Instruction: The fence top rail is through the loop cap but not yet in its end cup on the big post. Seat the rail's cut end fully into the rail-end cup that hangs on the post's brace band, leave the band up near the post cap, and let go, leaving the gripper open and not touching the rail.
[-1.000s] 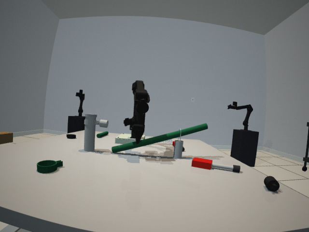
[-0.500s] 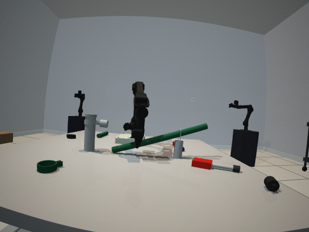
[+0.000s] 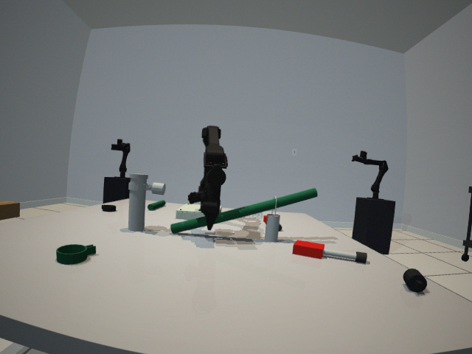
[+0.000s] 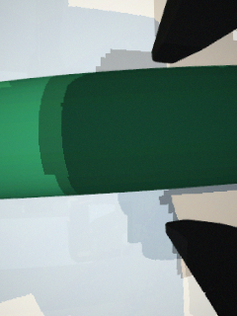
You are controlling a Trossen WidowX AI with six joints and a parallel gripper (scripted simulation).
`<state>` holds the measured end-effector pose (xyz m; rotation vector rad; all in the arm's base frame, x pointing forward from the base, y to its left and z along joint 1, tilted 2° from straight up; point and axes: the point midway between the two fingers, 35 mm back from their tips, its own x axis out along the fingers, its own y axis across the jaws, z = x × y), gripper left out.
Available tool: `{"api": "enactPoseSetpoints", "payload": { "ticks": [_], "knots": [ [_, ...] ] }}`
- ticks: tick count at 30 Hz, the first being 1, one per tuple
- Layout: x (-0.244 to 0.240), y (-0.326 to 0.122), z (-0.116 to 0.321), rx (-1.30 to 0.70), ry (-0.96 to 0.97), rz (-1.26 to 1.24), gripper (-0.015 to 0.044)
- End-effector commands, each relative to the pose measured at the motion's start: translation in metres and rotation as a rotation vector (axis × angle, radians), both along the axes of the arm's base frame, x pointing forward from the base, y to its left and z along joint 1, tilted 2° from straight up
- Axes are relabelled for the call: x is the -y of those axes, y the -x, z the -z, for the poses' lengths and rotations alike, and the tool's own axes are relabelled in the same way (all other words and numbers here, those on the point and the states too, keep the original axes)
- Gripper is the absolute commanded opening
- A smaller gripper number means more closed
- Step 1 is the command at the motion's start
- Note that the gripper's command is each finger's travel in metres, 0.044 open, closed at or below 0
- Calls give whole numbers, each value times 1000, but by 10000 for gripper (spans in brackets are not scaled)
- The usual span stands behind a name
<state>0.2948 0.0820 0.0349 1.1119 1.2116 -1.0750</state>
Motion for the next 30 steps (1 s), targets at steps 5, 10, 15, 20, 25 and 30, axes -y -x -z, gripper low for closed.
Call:
{"api": "enactPoseSetpoints", "payload": {
  "ticks": [5, 10, 15, 20, 25, 30],
  "knots": [
    [-1, 0, 1, -1, -4, -3, 125],
    [-1, 0, 1, -1, -4, -3, 92],
    [0, 0, -5, -1, -4, -3, 0],
    [1, 0, -14, 0, 43, 2, 0],
    [4, 0, -35, 6, 137, 11, 0],
    [7, 1, -58, 20, 233, 18, 0]
  ]
}}
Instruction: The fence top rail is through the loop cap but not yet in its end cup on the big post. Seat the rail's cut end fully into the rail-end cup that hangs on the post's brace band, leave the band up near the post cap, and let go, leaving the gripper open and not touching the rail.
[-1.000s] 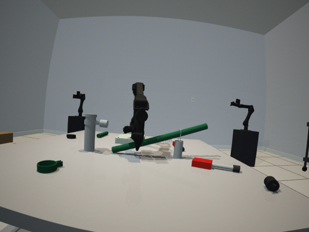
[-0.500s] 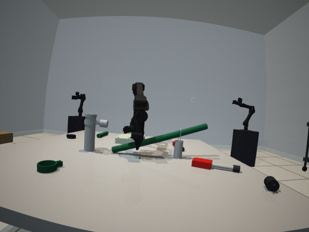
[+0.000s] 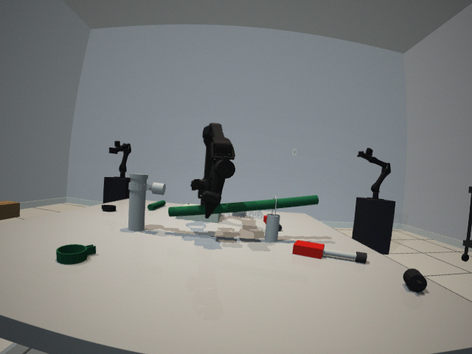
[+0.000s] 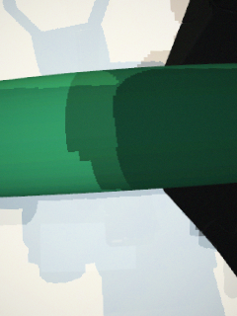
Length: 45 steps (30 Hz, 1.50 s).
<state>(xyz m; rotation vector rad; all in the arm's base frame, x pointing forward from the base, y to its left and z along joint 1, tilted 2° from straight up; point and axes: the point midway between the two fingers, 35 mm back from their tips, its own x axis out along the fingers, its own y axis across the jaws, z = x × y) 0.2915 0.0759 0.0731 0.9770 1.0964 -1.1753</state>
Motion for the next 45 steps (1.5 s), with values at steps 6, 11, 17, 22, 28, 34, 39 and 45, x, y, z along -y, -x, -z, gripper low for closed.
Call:
{"api": "enactPoseSetpoints", "payload": {
  "ticks": [6, 11, 17, 22, 28, 34, 39, 45],
  "knots": [
    [4, 0, -48, 56, 166, 5, 0],
    [5, 0, -52, 60, 178, 5, 0],
    [3, 1, -45, 44, 165, 4, 0],
    [3, 1, -45, 44, 165, 4, 0],
    [3, 1, -47, 44, 165, 4, 0],
    [4, 0, -50, 44, 165, 4, 0],
    [4, -1, -53, 44, 165, 4, 0],
    [5, -2, -55, 44, 165, 4, 0]
  ]
}}
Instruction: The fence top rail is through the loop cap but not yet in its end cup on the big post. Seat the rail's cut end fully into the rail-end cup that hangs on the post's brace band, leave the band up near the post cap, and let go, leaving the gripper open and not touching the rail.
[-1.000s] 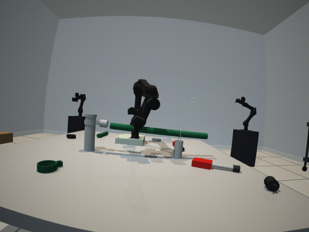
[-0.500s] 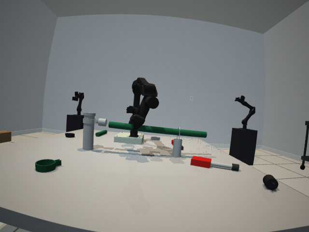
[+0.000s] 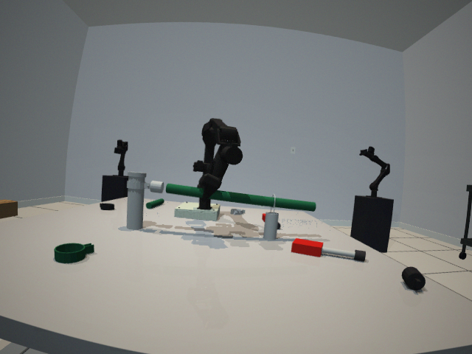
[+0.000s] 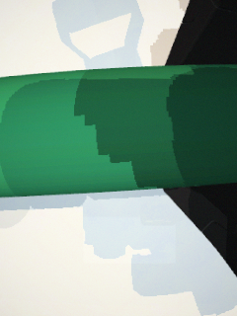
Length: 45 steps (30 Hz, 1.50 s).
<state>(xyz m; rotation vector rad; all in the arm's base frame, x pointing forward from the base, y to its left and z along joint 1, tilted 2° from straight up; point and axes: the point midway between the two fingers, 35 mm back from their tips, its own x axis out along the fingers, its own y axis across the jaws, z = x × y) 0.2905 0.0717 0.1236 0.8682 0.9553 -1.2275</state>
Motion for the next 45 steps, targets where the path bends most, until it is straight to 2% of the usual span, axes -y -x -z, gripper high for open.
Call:
{"api": "enactPoseSetpoints", "payload": {
  "ticks": [1, 17, 45],
  "knots": [
    [1, -4, -5, 10, 0, -1, 0],
    [21, -4, -2, 0, 2, -1, 0],
    [21, -4, -2, 0, 2, -1, 0]
  ]
}}
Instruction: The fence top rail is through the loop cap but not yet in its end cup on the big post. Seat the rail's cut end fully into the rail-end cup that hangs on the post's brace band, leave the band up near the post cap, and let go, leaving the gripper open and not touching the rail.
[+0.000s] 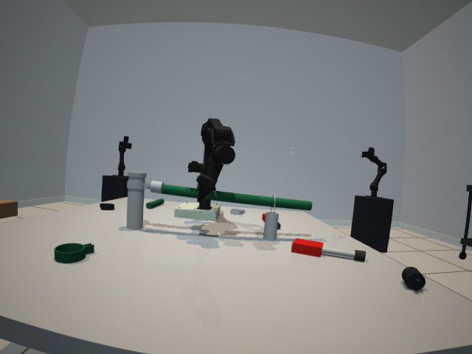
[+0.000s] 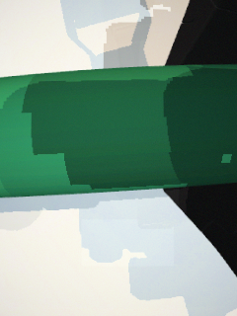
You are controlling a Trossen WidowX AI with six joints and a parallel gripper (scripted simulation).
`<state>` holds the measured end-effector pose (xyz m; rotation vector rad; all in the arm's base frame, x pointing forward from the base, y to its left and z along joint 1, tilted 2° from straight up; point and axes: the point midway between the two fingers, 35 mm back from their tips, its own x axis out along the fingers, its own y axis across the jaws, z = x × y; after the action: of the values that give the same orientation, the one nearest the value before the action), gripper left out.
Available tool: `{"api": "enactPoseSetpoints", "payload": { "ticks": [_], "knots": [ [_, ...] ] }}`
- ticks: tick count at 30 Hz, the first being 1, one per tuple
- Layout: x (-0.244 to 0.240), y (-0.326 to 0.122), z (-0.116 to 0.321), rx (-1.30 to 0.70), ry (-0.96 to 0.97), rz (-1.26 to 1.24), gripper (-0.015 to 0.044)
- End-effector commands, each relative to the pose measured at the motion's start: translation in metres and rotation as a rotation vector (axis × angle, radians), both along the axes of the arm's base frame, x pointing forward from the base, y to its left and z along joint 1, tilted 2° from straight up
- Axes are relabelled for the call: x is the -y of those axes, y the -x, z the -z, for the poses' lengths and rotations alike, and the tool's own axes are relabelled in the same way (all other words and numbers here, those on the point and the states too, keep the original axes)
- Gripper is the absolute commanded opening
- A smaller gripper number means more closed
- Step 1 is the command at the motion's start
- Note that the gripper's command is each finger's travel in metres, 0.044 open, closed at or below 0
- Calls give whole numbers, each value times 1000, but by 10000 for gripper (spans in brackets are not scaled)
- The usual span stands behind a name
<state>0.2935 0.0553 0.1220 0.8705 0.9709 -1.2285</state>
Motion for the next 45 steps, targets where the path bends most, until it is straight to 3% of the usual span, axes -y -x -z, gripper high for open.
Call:
{"api": "enactPoseSetpoints", "payload": {
  "ticks": [1, 45],
  "knots": [
    [5, -1, -4, 10, 12, 0, 0],
    [3, -1, -2, 1, 7, -3, 0]
  ]
}}
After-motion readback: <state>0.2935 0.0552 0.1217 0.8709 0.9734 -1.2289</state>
